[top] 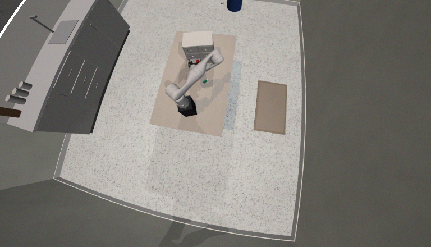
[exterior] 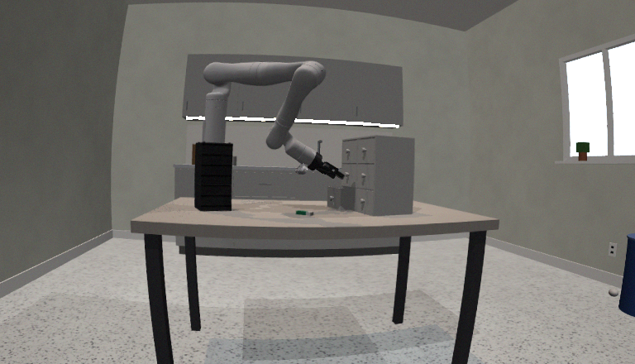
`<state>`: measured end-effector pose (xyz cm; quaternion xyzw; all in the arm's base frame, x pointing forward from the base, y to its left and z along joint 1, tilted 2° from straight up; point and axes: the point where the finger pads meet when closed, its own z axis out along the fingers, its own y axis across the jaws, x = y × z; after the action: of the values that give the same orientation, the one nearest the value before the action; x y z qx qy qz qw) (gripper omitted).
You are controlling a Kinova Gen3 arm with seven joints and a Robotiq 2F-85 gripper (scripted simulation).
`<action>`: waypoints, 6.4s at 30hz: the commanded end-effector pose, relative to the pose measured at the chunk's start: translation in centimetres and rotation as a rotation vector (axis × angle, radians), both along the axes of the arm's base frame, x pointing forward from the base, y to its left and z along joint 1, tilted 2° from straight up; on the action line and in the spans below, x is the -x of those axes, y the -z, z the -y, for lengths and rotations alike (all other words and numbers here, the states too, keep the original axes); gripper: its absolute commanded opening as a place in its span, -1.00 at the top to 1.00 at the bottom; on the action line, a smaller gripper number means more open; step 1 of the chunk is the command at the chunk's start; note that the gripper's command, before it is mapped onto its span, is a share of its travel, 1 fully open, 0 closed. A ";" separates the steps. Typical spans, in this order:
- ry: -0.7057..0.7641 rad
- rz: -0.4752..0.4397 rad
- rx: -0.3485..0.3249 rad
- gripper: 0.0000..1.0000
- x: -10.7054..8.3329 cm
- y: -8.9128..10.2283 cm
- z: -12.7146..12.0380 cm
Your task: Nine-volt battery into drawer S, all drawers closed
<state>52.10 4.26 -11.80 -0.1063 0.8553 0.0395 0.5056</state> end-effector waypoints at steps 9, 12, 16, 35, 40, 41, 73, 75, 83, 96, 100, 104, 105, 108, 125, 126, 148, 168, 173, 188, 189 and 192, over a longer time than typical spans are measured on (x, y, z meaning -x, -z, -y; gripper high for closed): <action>0.002 -0.012 -0.006 -1.00 5.3 0.0 1.1; 0.002 -0.012 -0.006 -1.00 7.2 -0.1 1.5; 0.002 -0.012 -0.006 -1.00 9.4 -0.3 2.0; 0.002 -0.012 -0.006 -1.00 12.5 -0.4 2.7; 0.002 -0.012 -0.006 -1.00 12.5 -0.4 2.7; 0.002 -0.012 -0.006 -1.00 12.5 -0.4 2.7; 0.003 -0.040 0.001 -1.00 12.5 -0.5 2.7; 0.004 -0.042 0.001 -1.00 12.5 -0.6 2.7; 0.004 -0.060 0.005 -1.00 12.5 -0.6 2.7; 0.005 -0.099 0.014 -1.00 12.5 -0.8 2.7; 0.006 -0.116 0.018 -1.00 12.5 -0.8 2.7; 0.007 -0.135 0.022 -1.00 12.5 -0.9 2.7; 0.007 -0.140 0.023 -1.00 12.5 -0.9 2.7; 0.007 -0.155 0.027 -1.00 12.5 -1.0 2.7; 0.011 -0.244 0.047 -1.00 12.5 -1.3 2.7; 0.011 -0.244 0.047 -1.00 12.5 -1.3 2.7; 0.016 -0.387 0.080 -1.00 12.5 -1.9 2.7; 0.022 -0.554 0.118 -1.00 12.6 -2.6 2.7; 0.024 -0.602 0.129 -1.00 12.6 -2.7 2.7; 0.028 -0.720 0.157 -1.00 12.6 -3.2 2.7; 0.028 -0.728 0.158 -1.00 12.6 -3.2 2.7; 0.029 -0.752 0.164 -1.00 12.6 -3.3 2.7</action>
<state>38.59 1.54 -9.13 -0.1077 0.9839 0.0053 0.1424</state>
